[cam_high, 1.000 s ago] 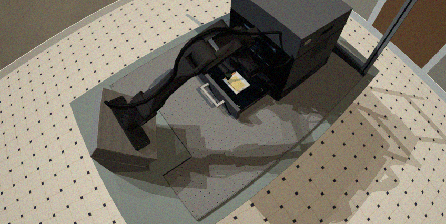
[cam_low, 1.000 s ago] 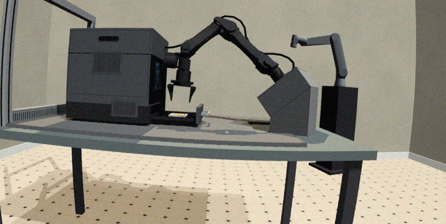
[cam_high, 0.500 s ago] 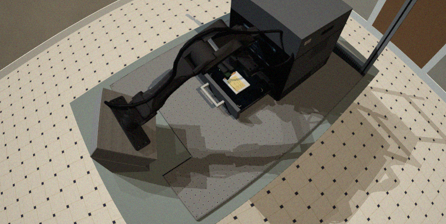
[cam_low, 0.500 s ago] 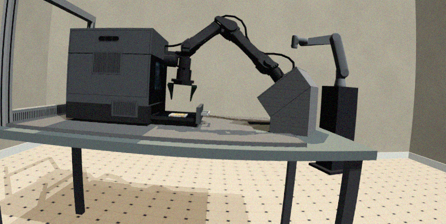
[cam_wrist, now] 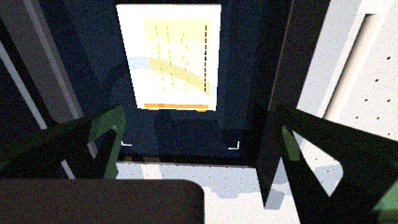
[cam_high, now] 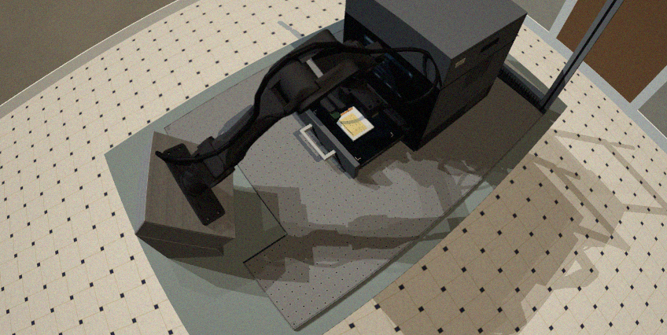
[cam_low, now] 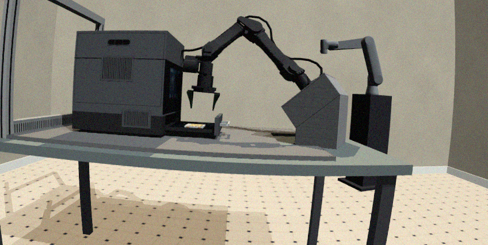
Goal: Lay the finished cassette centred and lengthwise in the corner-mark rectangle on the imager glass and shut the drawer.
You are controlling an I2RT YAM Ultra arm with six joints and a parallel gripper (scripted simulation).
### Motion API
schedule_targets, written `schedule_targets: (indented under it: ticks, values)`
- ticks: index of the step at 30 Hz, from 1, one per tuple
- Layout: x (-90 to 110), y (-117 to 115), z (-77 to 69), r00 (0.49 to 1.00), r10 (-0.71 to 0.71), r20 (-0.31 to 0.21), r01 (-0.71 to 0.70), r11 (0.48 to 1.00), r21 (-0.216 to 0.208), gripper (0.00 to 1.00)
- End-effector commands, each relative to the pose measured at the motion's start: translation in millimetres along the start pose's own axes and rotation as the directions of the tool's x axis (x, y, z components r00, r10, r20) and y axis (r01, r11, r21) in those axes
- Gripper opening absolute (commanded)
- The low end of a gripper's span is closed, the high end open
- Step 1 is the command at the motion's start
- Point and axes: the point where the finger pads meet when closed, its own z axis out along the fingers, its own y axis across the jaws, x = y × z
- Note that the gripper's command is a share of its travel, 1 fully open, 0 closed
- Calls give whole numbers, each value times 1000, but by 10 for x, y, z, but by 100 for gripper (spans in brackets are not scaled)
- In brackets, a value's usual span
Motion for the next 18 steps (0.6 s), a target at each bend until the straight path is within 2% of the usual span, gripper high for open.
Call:
schedule_targets:
  ticks: [1, 2, 15, 16, 17, 18]
  values:
    - [30, 56, -173, 1000, 7, -2, -7, 999, -51, 100]
    - [28, 12, -179, 1000, 1, -1, -1, 999, -38, 100]
    - [27, -104, -256, 1000, 2, -1, -2, 999, -41, 100]
    - [6, 5, -327, 1000, 17, -4, -17, 997, -69, 100]
    - [27, -128, -269, 1000, 2, -1, -2, 999, -40, 100]
    - [26, -147, -276, 1000, 1, -1, -1, 999, -37, 100]
